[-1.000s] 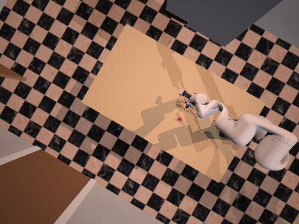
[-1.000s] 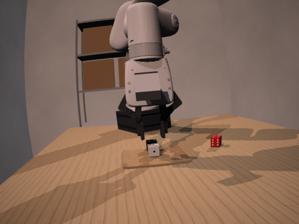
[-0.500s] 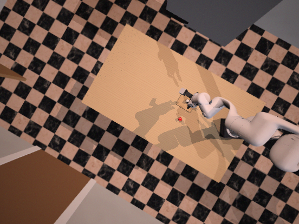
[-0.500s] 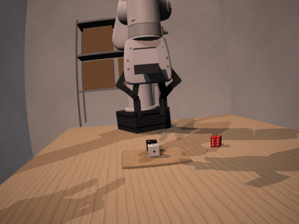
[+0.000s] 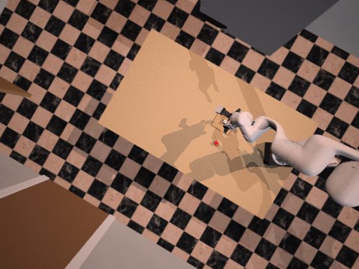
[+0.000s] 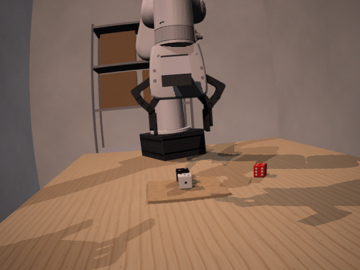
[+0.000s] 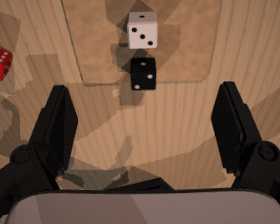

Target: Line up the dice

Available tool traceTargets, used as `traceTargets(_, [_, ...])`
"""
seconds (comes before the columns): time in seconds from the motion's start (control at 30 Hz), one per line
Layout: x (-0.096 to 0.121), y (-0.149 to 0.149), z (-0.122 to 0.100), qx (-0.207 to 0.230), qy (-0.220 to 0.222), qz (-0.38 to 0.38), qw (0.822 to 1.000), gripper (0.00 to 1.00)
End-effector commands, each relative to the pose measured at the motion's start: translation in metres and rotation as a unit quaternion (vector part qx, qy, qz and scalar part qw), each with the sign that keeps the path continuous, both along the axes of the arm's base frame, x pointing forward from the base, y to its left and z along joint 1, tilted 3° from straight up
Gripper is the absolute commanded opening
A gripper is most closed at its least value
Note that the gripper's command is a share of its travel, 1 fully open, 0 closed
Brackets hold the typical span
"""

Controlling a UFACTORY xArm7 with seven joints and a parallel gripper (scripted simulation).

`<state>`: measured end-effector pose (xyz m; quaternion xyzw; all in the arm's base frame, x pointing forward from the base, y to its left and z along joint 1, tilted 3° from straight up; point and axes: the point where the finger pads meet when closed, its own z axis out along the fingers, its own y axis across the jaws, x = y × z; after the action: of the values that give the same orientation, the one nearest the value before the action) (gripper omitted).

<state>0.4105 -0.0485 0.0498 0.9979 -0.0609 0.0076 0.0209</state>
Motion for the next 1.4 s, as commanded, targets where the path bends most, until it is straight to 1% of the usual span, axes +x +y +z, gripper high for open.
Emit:
traceTargets(0.0, [0.001,0.0,0.001,0.0,-0.002,0.0,1.0,1.0])
traceTargets(0.23, [0.001,0.0,0.001,0.0,-0.002,0.001,1.0,1.0])
traceTargets(0.33, [0.001,0.002,0.001,0.0,-0.001,0.015,1.0,1.0])
traceTargets(0.47, [0.002,0.009,-0.001,-0.001,0.003,0.075,0.997,1.0])
traceTargets(0.53, [0.002,0.014,-0.002,-0.002,0.006,0.121,0.993,1.0])
traceTargets(0.57, [0.002,0.015,-0.002,-0.002,0.006,0.126,0.992,1.0])
traceTargets(0.6, [0.002,0.018,-0.003,-0.002,0.008,0.149,0.989,1.0])
traceTargets(0.7, [0.002,0.019,-0.003,-0.003,0.008,0.157,0.988,1.0])
traceTargets(0.77, [0.002,0.026,-0.005,-0.003,0.012,0.216,0.976,1.0])
traceTargets(0.83, [0.002,0.028,-0.005,-0.003,0.013,0.228,0.973,1.0])
traceTargets(0.87, [0.003,0.031,-0.006,-0.004,0.014,0.256,0.967,1.0])
traceTargets(1.0, [0.003,0.038,-0.007,-0.004,0.017,0.311,0.95,1.0])
traceTargets(1.07, [0.003,0.043,-0.008,-0.005,0.019,0.346,0.938,1.0])
traceTargets(1.1, [0.003,0.044,-0.008,-0.005,0.02,0.354,0.935,1.0])
traceTargets(1.17, [0.003,0.048,-0.009,-0.005,0.022,0.39,0.921,1.0])
traceTargets(1.23, [0.003,0.048,-0.009,-0.005,0.022,0.39,0.921,1.0])
traceTargets(1.27, [0.003,0.05,-0.009,-0.005,0.022,0.4,0.916,1.0])
traceTargets(1.3, [0.002,0.055,-0.01,-0.005,0.024,0.443,0.896,1.0])
traceTargets(1.33, [0.002,0.056,-0.01,-0.005,0.025,0.446,0.895,1.0])
traceTargets(1.37, [0.002,0.058,-0.011,-0.005,0.025,0.462,0.886,1.0])
